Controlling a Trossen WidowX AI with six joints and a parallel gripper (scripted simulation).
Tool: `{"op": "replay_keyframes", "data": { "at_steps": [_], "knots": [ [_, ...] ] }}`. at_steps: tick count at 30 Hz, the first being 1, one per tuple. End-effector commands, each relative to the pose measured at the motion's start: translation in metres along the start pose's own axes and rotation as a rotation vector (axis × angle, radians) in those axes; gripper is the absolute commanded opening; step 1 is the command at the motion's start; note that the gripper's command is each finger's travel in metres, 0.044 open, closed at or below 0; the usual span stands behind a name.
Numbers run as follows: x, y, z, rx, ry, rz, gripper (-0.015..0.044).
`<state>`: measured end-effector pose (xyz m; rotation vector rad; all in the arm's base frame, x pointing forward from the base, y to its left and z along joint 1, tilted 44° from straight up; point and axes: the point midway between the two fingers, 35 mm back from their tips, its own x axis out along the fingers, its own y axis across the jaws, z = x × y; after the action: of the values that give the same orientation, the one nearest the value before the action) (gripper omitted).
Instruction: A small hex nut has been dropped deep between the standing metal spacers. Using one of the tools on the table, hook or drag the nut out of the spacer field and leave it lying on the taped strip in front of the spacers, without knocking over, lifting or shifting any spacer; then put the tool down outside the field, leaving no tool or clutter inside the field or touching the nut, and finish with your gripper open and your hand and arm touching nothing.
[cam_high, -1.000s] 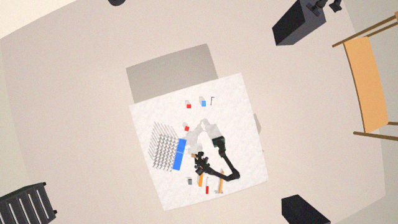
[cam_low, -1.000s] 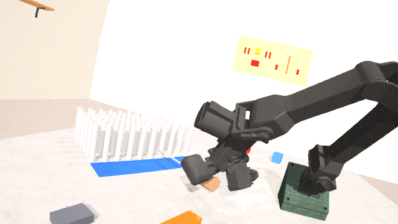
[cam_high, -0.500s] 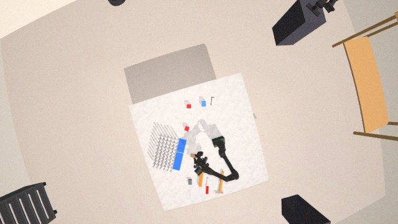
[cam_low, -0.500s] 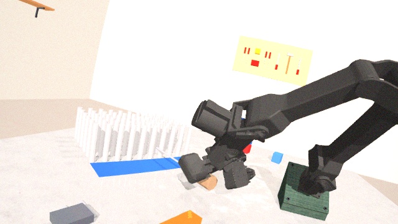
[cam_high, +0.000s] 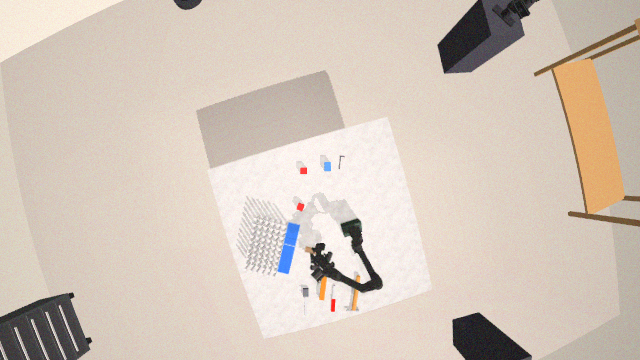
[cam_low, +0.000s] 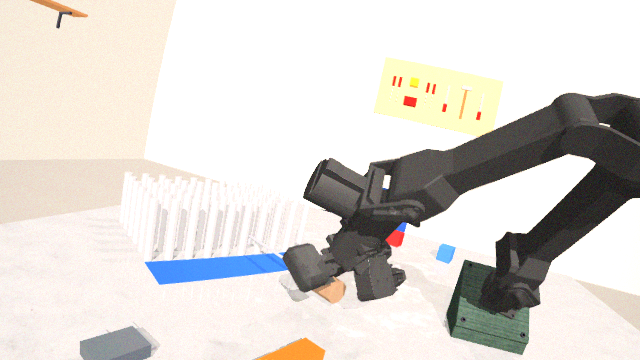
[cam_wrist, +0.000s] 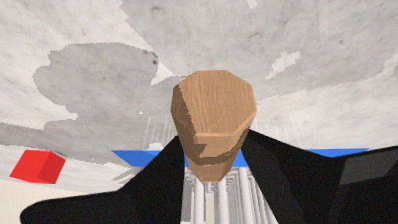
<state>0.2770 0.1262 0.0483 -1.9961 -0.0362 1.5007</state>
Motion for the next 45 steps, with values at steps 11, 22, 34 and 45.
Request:
{"op": "replay_keyframes", "data": {
  "at_steps": [11, 22, 34, 45],
  "knots": [
    [0.003, -0.003, -0.010, -0.008, 0.010, -0.007, 0.0000],
    [0.007, -0.003, -0.016, -0.008, 0.010, -0.007, 0.0000],
    [0.010, -0.004, -0.022, -0.008, 0.011, -0.008, 0.0000],
    [0.014, -0.004, -0.027, -0.008, 0.011, -0.008, 0.0000]
  ]
}}
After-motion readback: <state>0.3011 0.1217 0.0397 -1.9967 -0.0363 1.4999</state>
